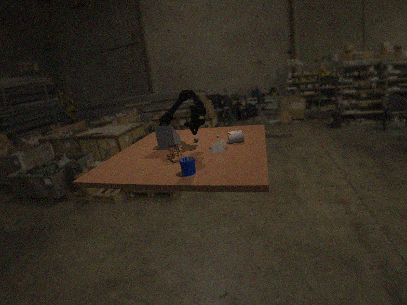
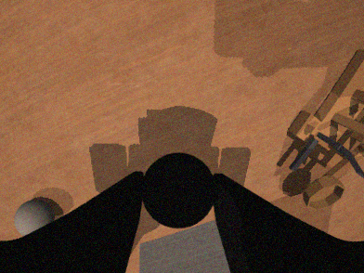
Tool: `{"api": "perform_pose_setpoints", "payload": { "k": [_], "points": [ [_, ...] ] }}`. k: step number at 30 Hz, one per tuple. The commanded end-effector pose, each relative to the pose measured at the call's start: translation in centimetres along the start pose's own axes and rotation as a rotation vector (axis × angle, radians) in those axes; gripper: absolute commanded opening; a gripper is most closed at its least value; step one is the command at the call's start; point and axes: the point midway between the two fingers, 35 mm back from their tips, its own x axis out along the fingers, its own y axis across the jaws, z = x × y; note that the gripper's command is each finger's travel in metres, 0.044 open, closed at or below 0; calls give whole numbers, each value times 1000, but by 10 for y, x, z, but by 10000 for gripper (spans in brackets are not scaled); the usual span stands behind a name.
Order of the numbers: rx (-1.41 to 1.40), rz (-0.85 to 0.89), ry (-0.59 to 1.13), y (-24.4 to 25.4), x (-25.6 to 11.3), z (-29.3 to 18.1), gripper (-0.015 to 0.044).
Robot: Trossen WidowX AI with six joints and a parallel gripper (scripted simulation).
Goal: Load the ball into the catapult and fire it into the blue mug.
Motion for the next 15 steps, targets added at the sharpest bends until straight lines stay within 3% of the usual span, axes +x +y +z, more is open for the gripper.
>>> {"api": "perform_pose_setpoints", "payload": {
  "k": [1, 15],
  "points": [
    [56, -2, 25, -28, 3, -1, 0],
    [248, 45, 120, -119, 20, -23, 0]
  ]
}}
